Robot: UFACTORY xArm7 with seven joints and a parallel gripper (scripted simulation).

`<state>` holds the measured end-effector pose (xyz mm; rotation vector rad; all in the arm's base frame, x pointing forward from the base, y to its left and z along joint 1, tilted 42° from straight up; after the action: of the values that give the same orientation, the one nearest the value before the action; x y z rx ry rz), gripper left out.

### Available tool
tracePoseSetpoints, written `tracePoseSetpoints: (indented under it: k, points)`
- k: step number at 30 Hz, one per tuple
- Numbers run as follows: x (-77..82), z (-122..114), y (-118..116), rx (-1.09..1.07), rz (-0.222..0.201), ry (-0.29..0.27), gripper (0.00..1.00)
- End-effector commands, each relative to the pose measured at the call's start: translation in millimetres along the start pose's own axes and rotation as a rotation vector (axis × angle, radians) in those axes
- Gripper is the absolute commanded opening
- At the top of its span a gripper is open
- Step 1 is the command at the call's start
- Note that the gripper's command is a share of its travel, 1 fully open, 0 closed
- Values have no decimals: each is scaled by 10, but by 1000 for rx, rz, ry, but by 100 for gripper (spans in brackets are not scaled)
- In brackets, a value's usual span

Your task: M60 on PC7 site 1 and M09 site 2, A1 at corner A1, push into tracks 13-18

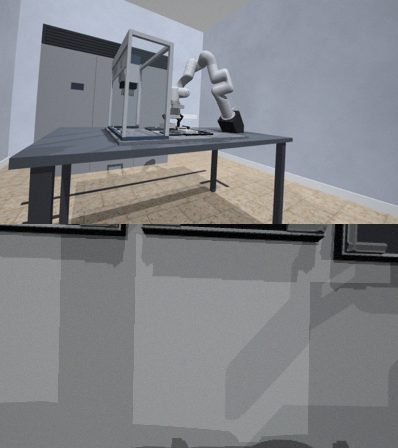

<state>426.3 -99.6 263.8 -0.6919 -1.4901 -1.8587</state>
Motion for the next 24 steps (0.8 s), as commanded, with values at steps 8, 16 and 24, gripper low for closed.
tracePoseSetpoints:
  k: [8,16,24]
  points:
    - [153,-2,13,0,-4,0,100]
    - [287,-2,13,0,-4,0,100]
    - [387,-2,13,0,-4,0,100]
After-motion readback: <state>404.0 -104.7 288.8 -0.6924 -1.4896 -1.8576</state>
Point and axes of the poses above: the point where the finger pads meet when closed, its own x axis back along the fingers, its own y axis across the jaws, z = x × y, the point moved 3 cm from there along x, back along the fingers, and after that the axes turned 3 degrees about -x, right-handed, at the moved point
